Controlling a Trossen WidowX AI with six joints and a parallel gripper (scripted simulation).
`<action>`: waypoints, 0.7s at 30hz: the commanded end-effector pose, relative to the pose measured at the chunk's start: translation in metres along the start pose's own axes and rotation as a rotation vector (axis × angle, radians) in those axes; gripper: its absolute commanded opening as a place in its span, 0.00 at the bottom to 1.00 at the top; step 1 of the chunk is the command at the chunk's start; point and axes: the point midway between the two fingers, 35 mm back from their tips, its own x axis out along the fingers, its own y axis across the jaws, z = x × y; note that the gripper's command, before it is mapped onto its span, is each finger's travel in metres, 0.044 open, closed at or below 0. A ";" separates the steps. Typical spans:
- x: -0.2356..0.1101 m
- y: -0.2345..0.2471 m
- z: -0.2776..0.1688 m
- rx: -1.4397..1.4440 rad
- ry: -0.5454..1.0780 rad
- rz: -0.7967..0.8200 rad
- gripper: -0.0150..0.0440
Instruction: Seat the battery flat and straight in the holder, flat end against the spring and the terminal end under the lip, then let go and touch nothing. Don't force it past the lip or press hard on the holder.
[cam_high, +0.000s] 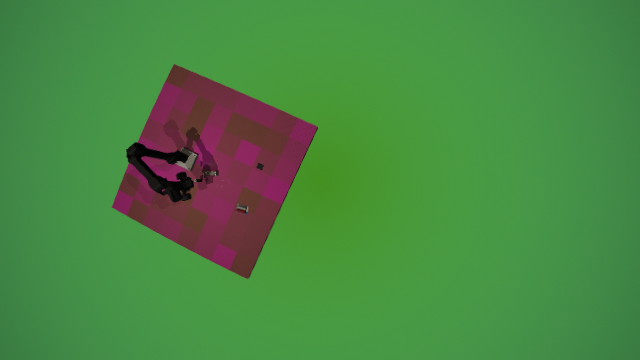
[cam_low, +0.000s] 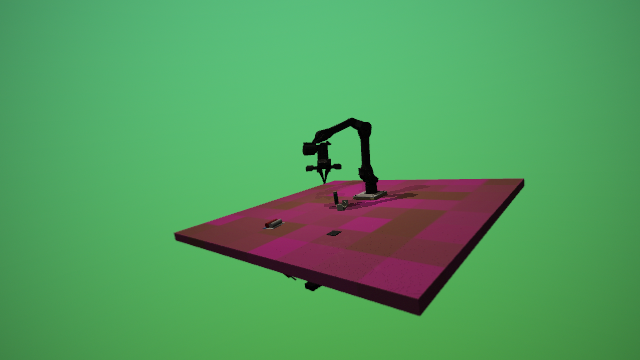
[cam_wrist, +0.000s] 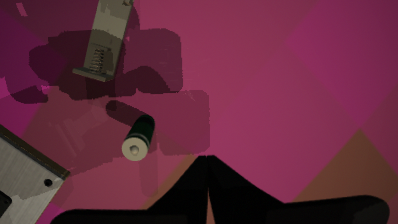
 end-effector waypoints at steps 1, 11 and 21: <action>-0.001 0.006 -0.010 -0.058 0.033 0.084 0.25; 0.032 0.006 -0.010 -0.058 0.032 0.084 0.25; 0.079 0.013 -0.013 -0.058 0.033 0.084 0.25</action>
